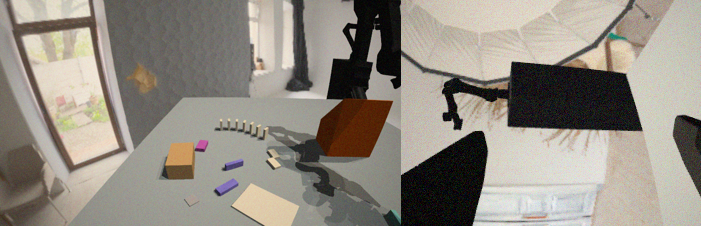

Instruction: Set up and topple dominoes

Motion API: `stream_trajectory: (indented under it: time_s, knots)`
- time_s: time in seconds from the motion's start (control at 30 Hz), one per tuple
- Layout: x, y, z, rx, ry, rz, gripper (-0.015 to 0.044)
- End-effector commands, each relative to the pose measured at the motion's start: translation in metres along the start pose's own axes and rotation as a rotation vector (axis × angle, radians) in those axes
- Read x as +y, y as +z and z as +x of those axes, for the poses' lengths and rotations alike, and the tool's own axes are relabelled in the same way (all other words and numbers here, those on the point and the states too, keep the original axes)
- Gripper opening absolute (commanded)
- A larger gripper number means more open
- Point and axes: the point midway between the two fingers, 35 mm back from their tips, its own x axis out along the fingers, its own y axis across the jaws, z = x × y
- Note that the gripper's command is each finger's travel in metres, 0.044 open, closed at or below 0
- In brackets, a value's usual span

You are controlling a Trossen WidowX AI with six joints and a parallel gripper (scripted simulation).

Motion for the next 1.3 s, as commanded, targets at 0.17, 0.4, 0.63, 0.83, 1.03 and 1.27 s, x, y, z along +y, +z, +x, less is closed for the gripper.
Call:
stream_trajectory:
  time_s: [0.17,0.4,0.63,0.83,1.03,1.27]
  knots:
    - [-0.019,0.076,-0.017,-0.257,-0.082,0.212,0.0440]
    - [-0.073,0.170,-0.077,-0.615,-0.240,0.554,0.0440]
    - [-0.145,0.217,-0.164,-0.904,-0.442,0.897,0.0440]
    - [-0.205,0.218,-0.246,-1.073,-0.655,1.171,0.0440]
    - [-0.258,0.183,-0.331,-1.170,-0.899,1.429,0.0440]
    - [-0.293,0.122,-0.405,-1.183,-1.145,1.641,0.0440]
